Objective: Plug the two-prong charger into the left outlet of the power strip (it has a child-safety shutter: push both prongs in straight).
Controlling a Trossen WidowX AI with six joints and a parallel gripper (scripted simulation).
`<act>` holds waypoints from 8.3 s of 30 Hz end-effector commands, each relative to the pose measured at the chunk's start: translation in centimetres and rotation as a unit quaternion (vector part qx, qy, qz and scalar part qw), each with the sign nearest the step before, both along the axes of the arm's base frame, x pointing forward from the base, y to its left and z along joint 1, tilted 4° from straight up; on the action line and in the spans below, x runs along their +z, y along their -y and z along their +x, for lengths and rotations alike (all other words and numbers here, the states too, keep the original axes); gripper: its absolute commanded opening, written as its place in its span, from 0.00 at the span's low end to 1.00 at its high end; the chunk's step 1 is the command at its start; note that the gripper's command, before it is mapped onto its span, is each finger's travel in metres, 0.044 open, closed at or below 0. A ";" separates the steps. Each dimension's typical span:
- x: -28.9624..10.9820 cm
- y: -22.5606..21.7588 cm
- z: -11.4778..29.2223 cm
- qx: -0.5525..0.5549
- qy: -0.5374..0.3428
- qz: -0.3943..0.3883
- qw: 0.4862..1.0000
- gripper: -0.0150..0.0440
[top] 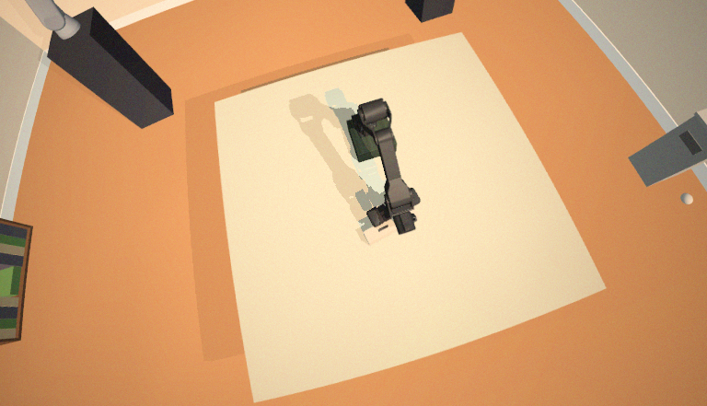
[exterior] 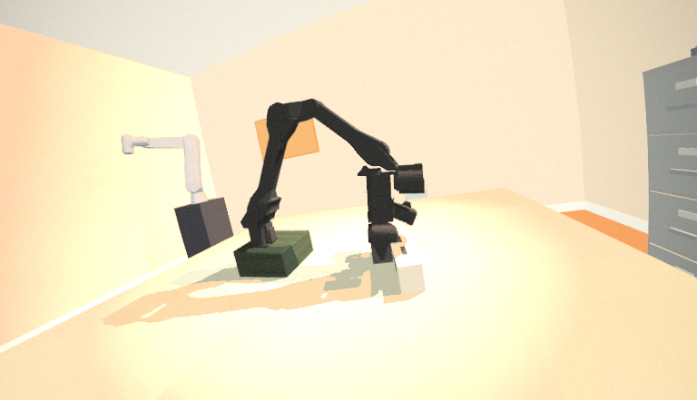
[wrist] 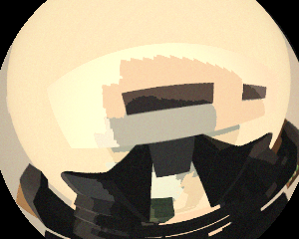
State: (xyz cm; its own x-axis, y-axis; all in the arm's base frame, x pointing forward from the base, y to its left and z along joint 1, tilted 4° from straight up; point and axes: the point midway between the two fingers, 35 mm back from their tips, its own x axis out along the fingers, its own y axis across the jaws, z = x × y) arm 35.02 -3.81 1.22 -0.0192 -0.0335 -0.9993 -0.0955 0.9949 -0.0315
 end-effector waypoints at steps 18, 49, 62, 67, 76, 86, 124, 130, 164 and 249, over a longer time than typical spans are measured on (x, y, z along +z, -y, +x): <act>0.2 -0.1 1.1 0.002 0.026 0.000 1.000 0.25; 0.1 -0.1 0.7 0.002 0.026 0.000 1.000 0.25; 0.2 -0.1 0.8 0.002 0.026 0.000 1.000 0.25; 0.3 -0.1 0.8 0.002 0.026 0.000 1.000 0.25; 0.4 -0.1 0.8 0.002 0.026 0.000 1.000 0.25; 0.3 -0.1 0.8 0.002 0.026 0.000 1.000 0.25; 0.0 0.0 -0.2 0.000 0.014 -0.001 1.000 1.00; 0.0 0.0 -0.4 0.001 0.016 -0.001 1.000 1.00; -0.1 0.1 -1.2 0.002 0.025 0.000 1.000 1.00; 7.1 0.2 -5.5 -0.050 0.319 0.013 0.946 1.00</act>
State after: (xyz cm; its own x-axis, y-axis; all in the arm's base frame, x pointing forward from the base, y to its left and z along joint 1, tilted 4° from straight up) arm 29.56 -4.12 8.40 0.5860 -0.0433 -0.8092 0.0291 0.9991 -0.0324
